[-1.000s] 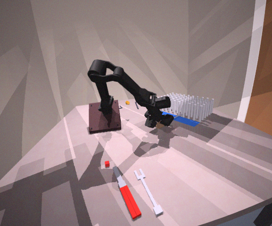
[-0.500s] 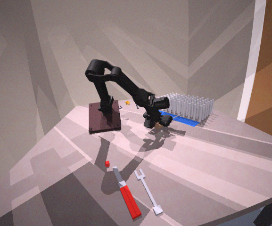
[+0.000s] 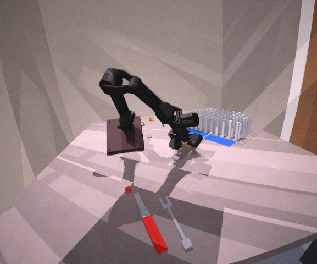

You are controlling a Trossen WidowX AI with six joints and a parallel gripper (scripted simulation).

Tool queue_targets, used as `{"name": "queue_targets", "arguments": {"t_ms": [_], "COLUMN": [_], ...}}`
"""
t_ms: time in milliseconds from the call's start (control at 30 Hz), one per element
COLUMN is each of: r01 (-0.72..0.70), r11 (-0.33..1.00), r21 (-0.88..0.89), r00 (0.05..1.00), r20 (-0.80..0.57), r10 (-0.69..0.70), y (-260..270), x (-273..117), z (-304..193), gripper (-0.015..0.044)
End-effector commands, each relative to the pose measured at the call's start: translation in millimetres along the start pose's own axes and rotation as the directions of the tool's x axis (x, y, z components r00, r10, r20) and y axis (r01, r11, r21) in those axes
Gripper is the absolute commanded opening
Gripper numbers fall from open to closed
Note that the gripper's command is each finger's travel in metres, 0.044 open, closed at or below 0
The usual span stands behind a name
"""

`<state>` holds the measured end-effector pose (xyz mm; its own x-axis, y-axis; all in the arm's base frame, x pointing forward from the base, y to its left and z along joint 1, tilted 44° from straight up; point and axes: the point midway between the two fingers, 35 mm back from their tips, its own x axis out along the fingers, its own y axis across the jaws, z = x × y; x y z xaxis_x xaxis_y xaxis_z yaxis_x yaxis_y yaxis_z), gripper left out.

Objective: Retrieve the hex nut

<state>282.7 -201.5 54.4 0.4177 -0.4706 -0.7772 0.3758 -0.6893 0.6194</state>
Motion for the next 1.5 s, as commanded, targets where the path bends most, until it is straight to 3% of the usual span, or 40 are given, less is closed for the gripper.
{"name": "queue_targets", "arguments": {"t_ms": [0, 833, 1233, 1467], "r01": [0.004, 0.000, 0.005, 0.012], "r11": [1.000, 1.000, 1.000, 1.000], "r21": [-0.004, 0.001, -0.005, -0.002], "r00": [1.000, 1.000, 1.000, 1.000], "r20": [-0.004, -0.005, -0.004, -0.004], "r10": [-0.004, 0.000, -0.005, -0.012], "y": [-1.5, 2.3, -3.7, -0.6], "x": [-1.3, -17.6, -44.7, -59.3], "z": [0.3, -10.2, 17.4, 0.6], "gripper": [0.0000, 0.0000, 0.0000, 0.0000]}}
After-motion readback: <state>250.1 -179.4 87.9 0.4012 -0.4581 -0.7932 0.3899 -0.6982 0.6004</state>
